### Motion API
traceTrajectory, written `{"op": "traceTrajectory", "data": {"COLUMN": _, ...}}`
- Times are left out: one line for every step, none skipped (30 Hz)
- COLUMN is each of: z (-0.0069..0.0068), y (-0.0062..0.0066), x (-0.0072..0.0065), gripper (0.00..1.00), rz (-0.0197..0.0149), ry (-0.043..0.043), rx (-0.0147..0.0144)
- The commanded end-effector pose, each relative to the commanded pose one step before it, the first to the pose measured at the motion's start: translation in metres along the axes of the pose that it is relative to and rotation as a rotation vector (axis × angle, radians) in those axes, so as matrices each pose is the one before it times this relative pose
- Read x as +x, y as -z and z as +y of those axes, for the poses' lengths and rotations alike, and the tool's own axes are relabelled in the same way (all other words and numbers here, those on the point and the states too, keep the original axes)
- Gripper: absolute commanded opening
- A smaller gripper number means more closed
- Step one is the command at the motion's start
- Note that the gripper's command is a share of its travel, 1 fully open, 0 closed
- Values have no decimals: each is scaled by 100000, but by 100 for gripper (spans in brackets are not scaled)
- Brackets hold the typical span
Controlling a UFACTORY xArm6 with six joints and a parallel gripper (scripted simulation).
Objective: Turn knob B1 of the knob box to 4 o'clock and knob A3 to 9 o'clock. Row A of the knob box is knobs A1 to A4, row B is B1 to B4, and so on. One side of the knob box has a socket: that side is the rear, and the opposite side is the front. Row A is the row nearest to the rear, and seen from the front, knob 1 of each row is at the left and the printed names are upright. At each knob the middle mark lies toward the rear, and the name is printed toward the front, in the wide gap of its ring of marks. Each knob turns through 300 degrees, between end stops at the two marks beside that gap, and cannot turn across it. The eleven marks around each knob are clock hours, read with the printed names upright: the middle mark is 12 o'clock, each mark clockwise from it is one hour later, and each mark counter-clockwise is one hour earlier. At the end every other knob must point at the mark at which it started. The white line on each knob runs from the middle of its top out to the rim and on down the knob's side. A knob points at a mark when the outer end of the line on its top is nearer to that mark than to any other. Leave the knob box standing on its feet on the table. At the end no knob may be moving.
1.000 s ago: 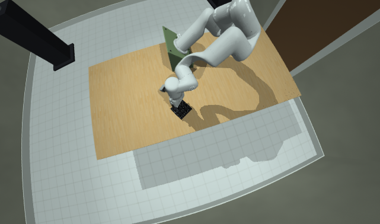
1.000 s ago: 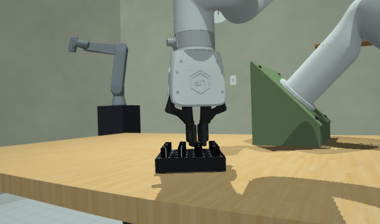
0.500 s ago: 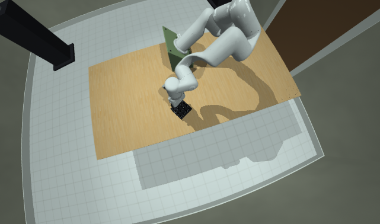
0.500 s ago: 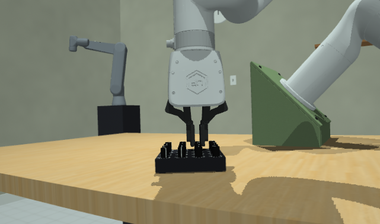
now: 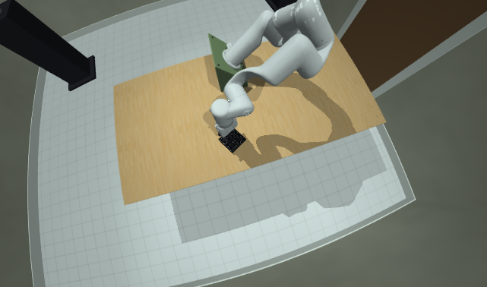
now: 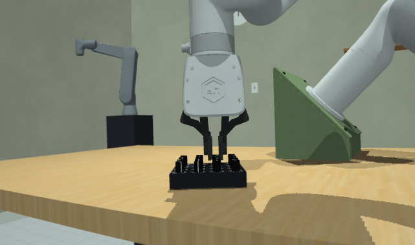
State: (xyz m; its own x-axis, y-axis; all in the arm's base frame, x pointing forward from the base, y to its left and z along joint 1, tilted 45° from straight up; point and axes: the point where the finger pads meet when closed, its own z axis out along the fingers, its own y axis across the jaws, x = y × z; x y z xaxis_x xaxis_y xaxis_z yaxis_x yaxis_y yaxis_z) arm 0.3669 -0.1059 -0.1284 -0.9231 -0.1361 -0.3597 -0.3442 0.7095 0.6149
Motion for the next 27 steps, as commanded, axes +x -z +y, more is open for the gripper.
{"op": "traceTrajectory", "data": {"z": -95, "y": 124, "x": -81, "gripper": 8, "rz": -149, "ry": -317, "rx": 279}}
{"op": "traceTrajectory", "data": {"z": 0, "y": 0, "x": 0, "gripper": 8, "rz": 0, "ry": -123, "rx": 0}}
{"op": "traceTrajectory", "data": {"z": 0, "y": 0, "x": 0, "gripper": 8, "rz": 0, "ry": -90, "rx": 0}}
{"op": "traceTrajectory", "data": {"z": 0, "y": 0, "x": 0, "gripper": 8, "rz": 0, "ry": -61, "rx": 0}}
{"op": "traceTrajectory", "data": {"z": 0, "y": 0, "x": 0, "gripper": 8, "rz": 0, "ry": -38, "rx": 0}}
{"op": "traceTrajectory", "data": {"z": 0, "y": 0, "x": 0, "gripper": 8, "rz": 0, "ry": -20, "rx": 0}}
{"op": "traceTrajectory", "data": {"z": 0, "y": 0, "x": 0, "gripper": 8, "rz": 0, "ry": -7, "rx": 0}}
{"op": "traceTrajectory", "data": {"z": 0, "y": 0, "x": 0, "gripper": 8, "rz": 0, "ry": -1, "rx": 0}}
{"op": "traceTrajectory", "data": {"z": 0, "y": 0, "x": 0, "gripper": 8, "rz": 0, "ry": 0, "rx": 0}}
{"op": "traceTrajectory", "data": {"z": 0, "y": 0, "x": 0, "gripper": 8, "rz": 0, "ry": 0, "rx": 0}}
{"op": "traceTrajectory", "data": {"z": 0, "y": 0, "x": 0, "gripper": 8, "rz": 0, "ry": 0, "rx": 0}}
{"op": "traceTrajectory", "data": {"z": 0, "y": 0, "x": 0, "gripper": 8, "rz": 0, "ry": 0, "rx": 0}}
{"op": "traceTrajectory", "data": {"z": 0, "y": 0, "x": 0, "gripper": 8, "rz": 0, "ry": 0, "rx": 0}}
{"op": "traceTrajectory", "data": {"z": 0, "y": 0, "x": 0, "gripper": 8, "rz": 0, "ry": 0, "rx": 0}}
{"op": "traceTrajectory", "data": {"z": 0, "y": 0, "x": 0, "gripper": 8, "rz": 0, "ry": 0, "rx": 0}}
{"op": "traceTrajectory", "data": {"z": 0, "y": 0, "x": 0, "gripper": 8, "rz": 0, "ry": 0, "rx": 0}}
{"op": "traceTrajectory", "data": {"z": 0, "y": 0, "x": 0, "gripper": 8, "rz": 0, "ry": 0, "rx": 0}}
{"op": "traceTrajectory", "data": {"z": 0, "y": 0, "x": 0, "gripper": 8, "rz": 0, "ry": 0, "rx": 0}}
{"op": "traceTrajectory", "data": {"z": 0, "y": 0, "x": 0, "gripper": 8, "rz": 0, "ry": 0, "rx": 0}}
{"op": "traceTrajectory", "data": {"z": 0, "y": 0, "x": 0, "gripper": 19, "rz": 0, "ry": 0, "rx": 0}}
{"op": "traceTrajectory", "data": {"z": 0, "y": 0, "x": 0, "gripper": 19, "rz": 0, "ry": 0, "rx": 0}}
{"op": "traceTrajectory", "data": {"z": 0, "y": 0, "x": 0, "gripper": 19, "rz": 0, "ry": 0, "rx": 0}}
{"op": "traceTrajectory", "data": {"z": 0, "y": 0, "x": 0, "gripper": 19, "rz": 0, "ry": 0, "rx": 0}}
{"op": "traceTrajectory", "data": {"z": 0, "y": 0, "x": 0, "gripper": 19, "rz": 0, "ry": 0, "rx": 0}}
{"op": "traceTrajectory", "data": {"z": 0, "y": 0, "x": 0, "gripper": 19, "rz": 0, "ry": 0, "rx": 0}}
{"op": "traceTrajectory", "data": {"z": 0, "y": 0, "x": 0, "gripper": 19, "rz": 0, "ry": 0, "rx": 0}}
{"op": "traceTrajectory", "data": {"z": 0, "y": 0, "x": 0, "gripper": 19, "rz": 0, "ry": 0, "rx": 0}}
